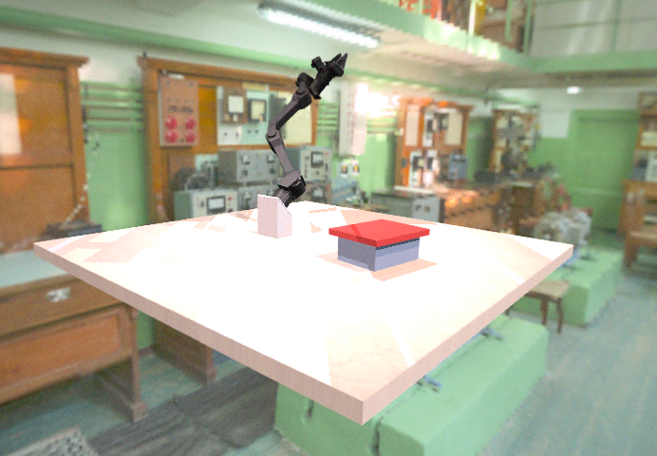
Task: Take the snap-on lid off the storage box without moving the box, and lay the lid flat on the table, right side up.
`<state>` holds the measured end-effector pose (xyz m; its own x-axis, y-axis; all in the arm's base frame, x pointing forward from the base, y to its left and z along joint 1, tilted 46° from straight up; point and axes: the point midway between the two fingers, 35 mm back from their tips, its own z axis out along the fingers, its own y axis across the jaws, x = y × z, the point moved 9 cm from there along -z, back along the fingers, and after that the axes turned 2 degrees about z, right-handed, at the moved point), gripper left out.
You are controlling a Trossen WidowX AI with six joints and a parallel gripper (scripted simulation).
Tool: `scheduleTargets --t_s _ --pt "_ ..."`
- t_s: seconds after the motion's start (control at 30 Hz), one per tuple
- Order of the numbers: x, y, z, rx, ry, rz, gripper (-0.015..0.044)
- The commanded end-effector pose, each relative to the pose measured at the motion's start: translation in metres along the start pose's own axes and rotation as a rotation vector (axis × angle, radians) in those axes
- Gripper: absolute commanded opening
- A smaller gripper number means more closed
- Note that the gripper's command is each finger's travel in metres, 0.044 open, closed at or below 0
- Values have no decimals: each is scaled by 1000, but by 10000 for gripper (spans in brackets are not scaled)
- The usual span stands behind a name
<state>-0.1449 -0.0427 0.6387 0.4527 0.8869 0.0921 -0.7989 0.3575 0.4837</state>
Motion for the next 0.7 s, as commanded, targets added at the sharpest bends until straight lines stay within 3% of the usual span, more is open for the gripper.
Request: scheduleTargets --t_s 0.0,0.2,0.43,0.67 --pt "1 -1 0 3 -2 -7 374" --pt "46 -43 20 96 44 -143 235" --pt "80 -89 31 177 153 -265 235" --pt "117 -171 43 339 295 -263 235"
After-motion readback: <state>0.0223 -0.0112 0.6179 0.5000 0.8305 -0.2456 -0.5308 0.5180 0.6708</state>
